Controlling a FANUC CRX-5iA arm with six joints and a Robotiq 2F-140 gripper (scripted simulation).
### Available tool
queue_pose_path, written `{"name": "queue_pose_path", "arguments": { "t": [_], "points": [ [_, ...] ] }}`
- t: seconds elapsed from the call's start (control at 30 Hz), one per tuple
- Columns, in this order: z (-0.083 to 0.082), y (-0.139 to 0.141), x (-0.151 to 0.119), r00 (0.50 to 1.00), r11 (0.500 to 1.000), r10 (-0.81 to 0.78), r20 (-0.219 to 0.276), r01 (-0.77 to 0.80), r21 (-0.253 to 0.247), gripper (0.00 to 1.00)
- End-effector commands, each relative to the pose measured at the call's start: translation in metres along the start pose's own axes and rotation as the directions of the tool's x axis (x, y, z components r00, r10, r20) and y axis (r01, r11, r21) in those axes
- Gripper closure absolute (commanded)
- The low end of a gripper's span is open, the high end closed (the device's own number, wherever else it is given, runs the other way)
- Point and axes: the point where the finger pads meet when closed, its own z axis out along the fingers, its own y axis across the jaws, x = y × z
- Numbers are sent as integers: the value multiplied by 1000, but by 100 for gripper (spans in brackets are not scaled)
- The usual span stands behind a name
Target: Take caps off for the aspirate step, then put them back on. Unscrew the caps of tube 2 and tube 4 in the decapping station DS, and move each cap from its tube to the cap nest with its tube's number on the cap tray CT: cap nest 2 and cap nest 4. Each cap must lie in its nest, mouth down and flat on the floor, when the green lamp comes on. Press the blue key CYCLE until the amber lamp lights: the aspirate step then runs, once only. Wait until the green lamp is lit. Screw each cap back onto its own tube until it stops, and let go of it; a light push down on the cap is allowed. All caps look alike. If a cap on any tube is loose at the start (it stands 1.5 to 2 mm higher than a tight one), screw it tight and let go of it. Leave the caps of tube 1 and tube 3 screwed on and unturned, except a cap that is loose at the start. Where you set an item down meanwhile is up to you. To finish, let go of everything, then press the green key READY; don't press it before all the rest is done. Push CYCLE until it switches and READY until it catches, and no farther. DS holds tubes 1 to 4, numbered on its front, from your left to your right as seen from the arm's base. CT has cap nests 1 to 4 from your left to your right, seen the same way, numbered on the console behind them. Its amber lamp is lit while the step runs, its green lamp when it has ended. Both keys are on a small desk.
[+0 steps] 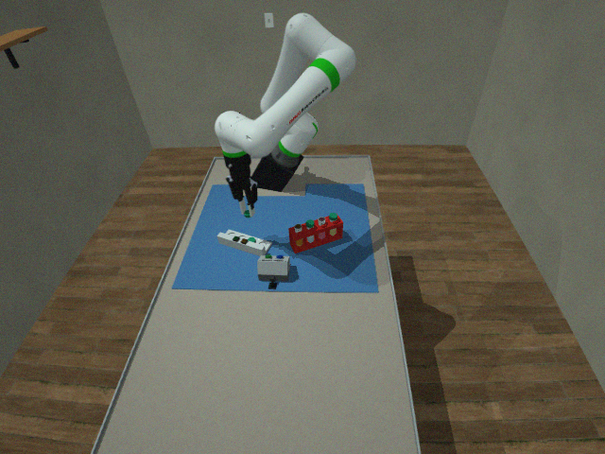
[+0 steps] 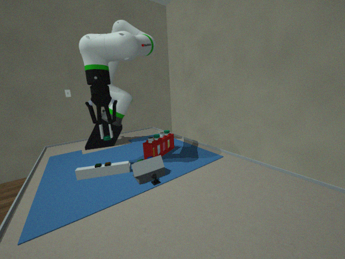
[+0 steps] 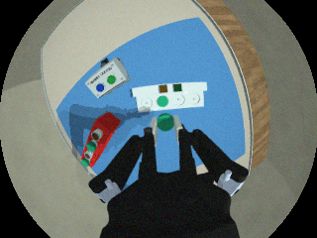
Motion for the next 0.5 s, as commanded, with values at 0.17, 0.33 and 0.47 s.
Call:
{"name": "queue_pose_path", "arguments": {
  "t": [0.17,0.33,0.47],
  "points": [
    [0,51,11,1000,1000,-1,0,1,2,100],
    [0,84,17,1000,1000,-1,0,1,2,100],
    [0,101,20,1000,1000,-1,0,1,2,100]
  ]
}}
